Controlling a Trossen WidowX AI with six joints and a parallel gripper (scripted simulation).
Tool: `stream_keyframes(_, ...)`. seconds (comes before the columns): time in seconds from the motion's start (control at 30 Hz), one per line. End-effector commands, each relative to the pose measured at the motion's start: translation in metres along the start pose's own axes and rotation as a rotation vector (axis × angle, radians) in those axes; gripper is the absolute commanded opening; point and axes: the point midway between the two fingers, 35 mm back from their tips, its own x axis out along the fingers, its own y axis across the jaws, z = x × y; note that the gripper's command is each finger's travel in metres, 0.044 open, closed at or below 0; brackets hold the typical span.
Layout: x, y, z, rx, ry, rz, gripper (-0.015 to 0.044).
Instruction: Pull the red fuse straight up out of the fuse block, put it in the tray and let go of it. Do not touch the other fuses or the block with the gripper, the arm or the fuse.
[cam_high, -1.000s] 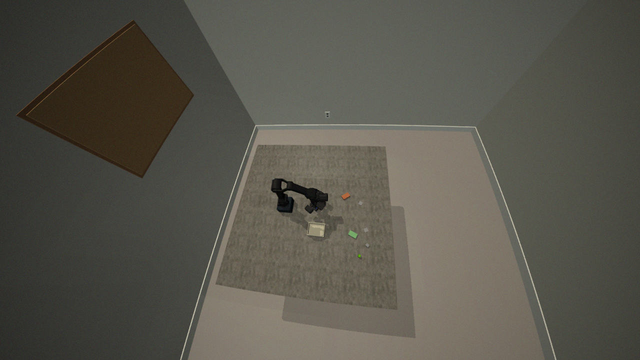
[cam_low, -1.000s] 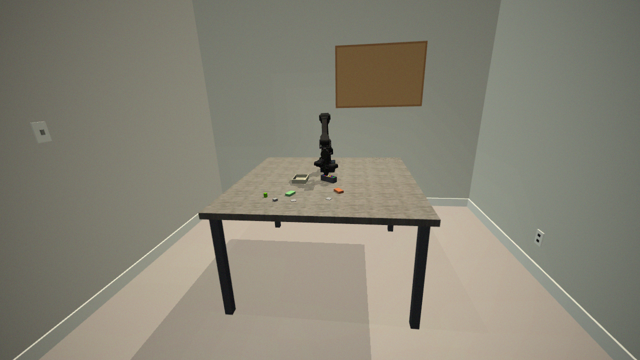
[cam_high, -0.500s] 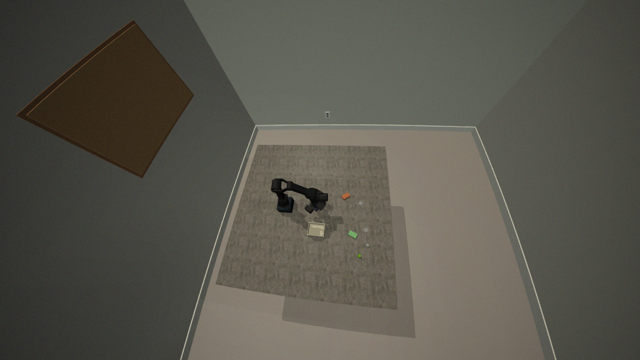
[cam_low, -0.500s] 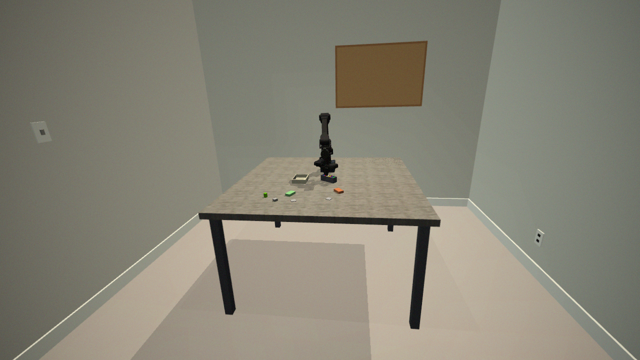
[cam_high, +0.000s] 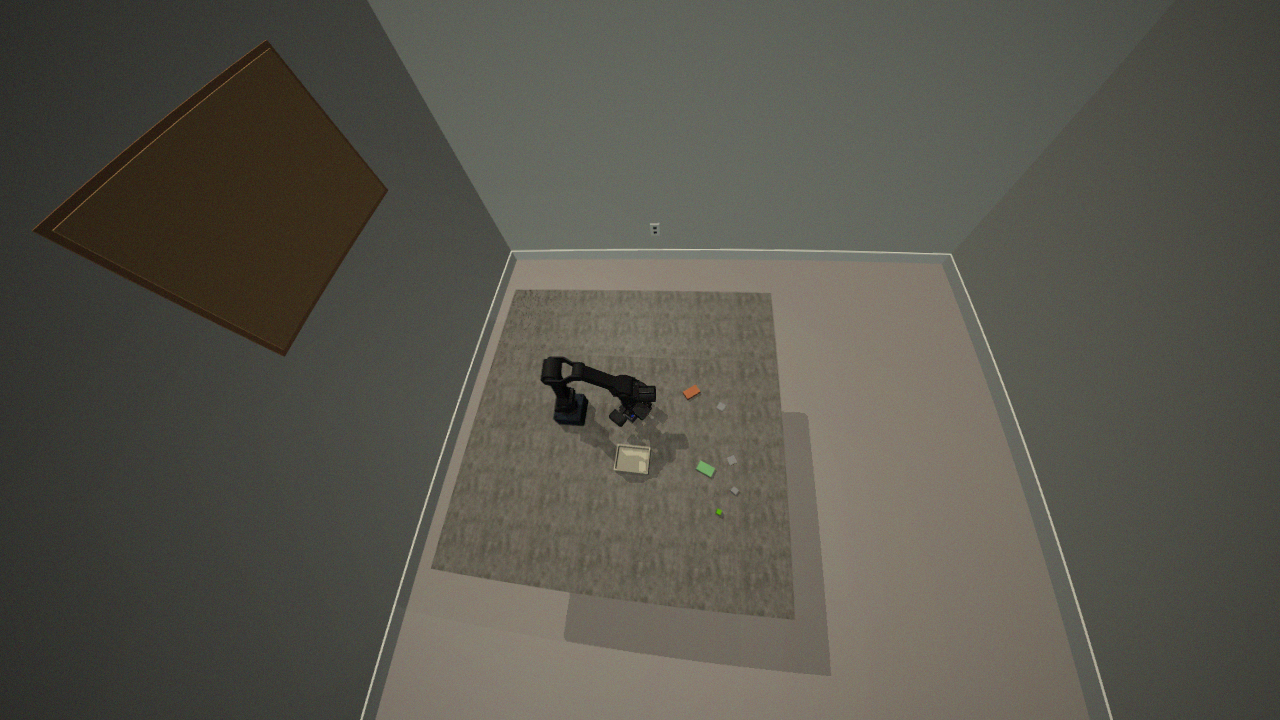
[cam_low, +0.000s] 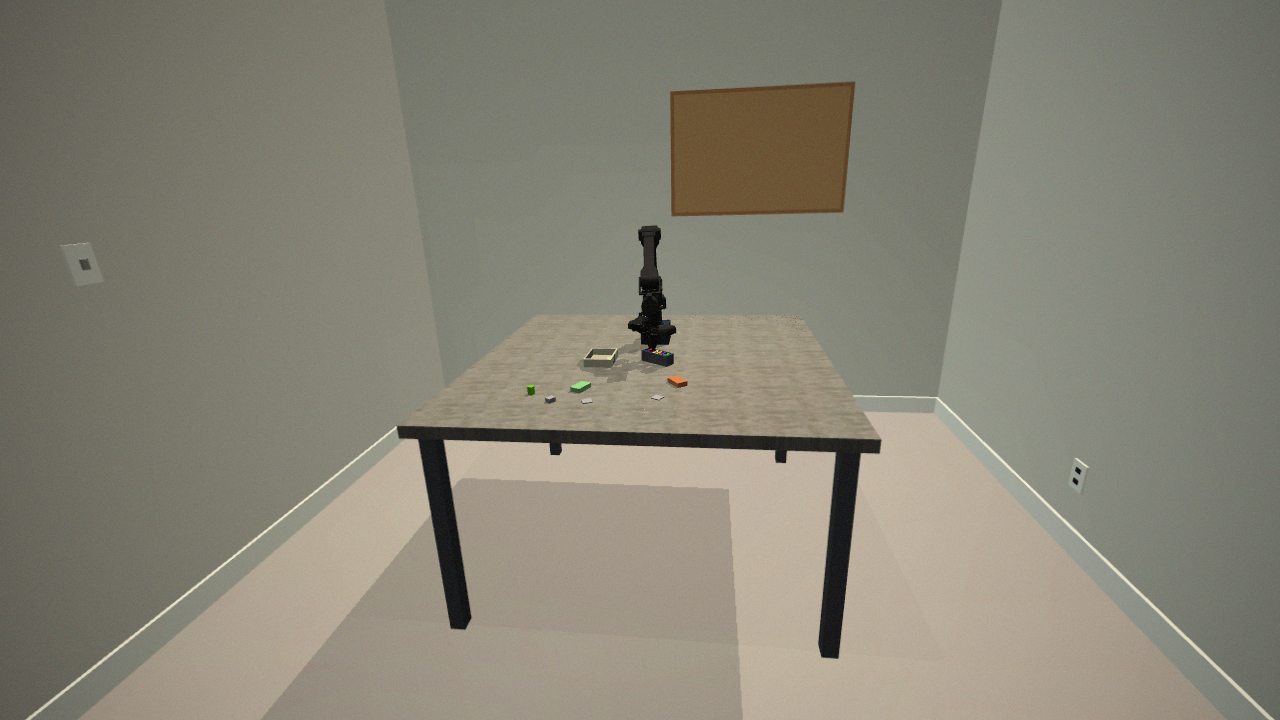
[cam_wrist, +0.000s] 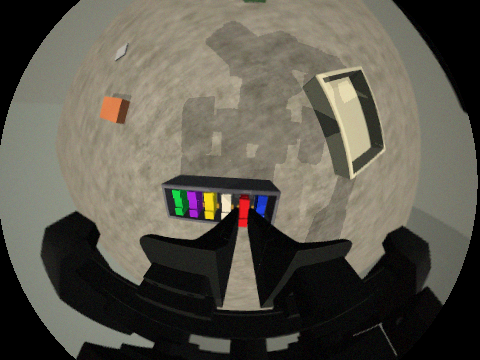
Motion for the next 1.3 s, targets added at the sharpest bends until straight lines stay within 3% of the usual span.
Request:
stream_keyframes(0.0, -0.004, 0.001, 0.001, 0.002, -0.007, 0.004, 0.0000)
stream_keyframes(1.27, -0.023, 0.001, 0.001, 0.003, -0.008, 0.002, 0.0000)
